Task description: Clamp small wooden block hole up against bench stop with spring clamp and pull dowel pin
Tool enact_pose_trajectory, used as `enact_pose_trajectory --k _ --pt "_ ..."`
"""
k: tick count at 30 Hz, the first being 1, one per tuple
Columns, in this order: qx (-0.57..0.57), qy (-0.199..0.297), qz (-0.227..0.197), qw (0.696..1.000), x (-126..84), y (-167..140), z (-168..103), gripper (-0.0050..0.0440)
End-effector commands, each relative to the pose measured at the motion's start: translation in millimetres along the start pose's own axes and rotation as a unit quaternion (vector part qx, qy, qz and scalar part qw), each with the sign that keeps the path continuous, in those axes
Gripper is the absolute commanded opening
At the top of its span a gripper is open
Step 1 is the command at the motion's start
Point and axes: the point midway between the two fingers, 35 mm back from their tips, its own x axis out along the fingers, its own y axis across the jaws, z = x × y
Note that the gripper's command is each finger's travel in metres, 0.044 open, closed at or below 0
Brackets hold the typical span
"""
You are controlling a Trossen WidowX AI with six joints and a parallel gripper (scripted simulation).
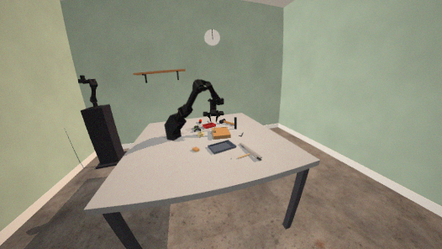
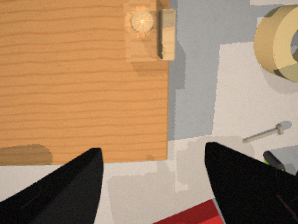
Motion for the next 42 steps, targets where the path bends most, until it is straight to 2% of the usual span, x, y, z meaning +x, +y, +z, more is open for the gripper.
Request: enact_pose_trajectory --k 1,13,15,22,42 --pt "-0.008 -0.004 -0.009 1.0 3 -10 -7 0.025" --pt "-0.017 0.0 -0.017 1.0 1 -31 -32 0.037" --pt "-0.017 0.0 -0.017 1.0 1 -31 -32 0.037" --pt "-0.023 0.0 -0.021 1.0 -1 -45 -45 0.044" --pt "-0.039 -0.004 -0.022 0.999 -6 -81 -73 0.044"
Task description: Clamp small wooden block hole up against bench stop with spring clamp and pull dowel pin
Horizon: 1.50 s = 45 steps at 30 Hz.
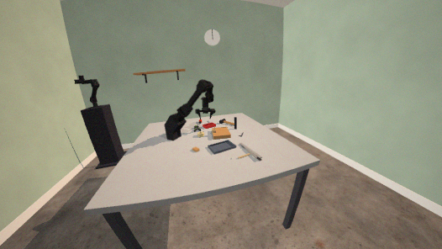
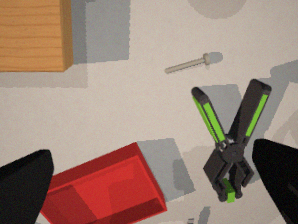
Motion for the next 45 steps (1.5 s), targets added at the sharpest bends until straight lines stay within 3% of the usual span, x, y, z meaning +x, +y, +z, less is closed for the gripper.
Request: enact_pose_trajectory --k 1,45 --pt "-0.009 -0.008 -0.003 1.0 2 -11 -3 0.044" --pt "-0.042 -0.03 0.03 0.998 -7 -87 -36 0.044"
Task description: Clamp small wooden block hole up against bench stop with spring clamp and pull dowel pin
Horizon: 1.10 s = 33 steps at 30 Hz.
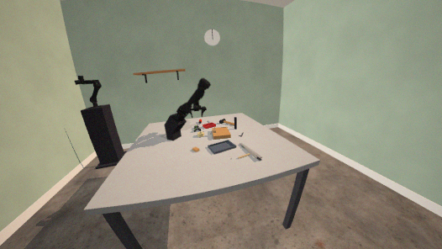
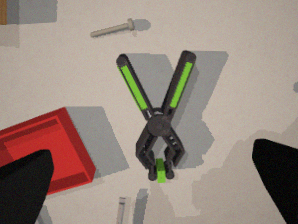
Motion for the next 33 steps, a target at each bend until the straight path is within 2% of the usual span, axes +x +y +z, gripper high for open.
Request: enact_pose_trajectory --k 1,5,13,28,33 --pt "-0.009 -0.009 0.005 1.0 1 -9 1 0.044" --pt "-0.01 -0.01 0.007 1.0 1 -12 0 0.044" --pt "-0.013 -0.008 0.002 1.0 16 -13 -2 0.044" --pt "-0.013 -0.006 0.0 1.0 55 -12 -3 0.044" --pt "-0.012 -0.007 0.002 1.0 63 -12 -2 0.044"
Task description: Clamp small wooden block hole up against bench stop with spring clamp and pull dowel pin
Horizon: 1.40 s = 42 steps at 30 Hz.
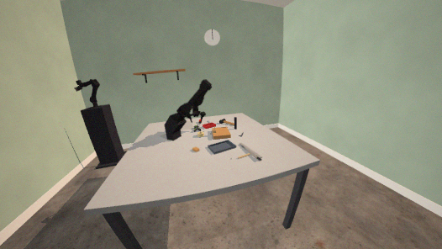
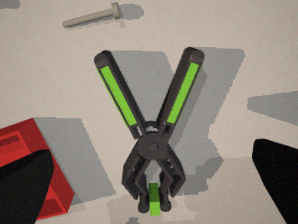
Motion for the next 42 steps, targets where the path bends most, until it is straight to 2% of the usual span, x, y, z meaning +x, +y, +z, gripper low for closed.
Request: enact_pose_trajectory --k 1,8,16,28,42 --pt "-0.004 -0.008 0.0 1.0 11 -3 5 0.044" --pt "-0.002 -0.011 0.004 1.0 26 -2 8 0.044" --pt "-0.002 -0.011 0.004 1.0 29 -2 8 0.044" --pt "-0.002 -0.011 0.004 1.0 60 -2 9 0.044" --pt "-0.002 -0.011 0.004 1.0 75 -2 9 0.044"
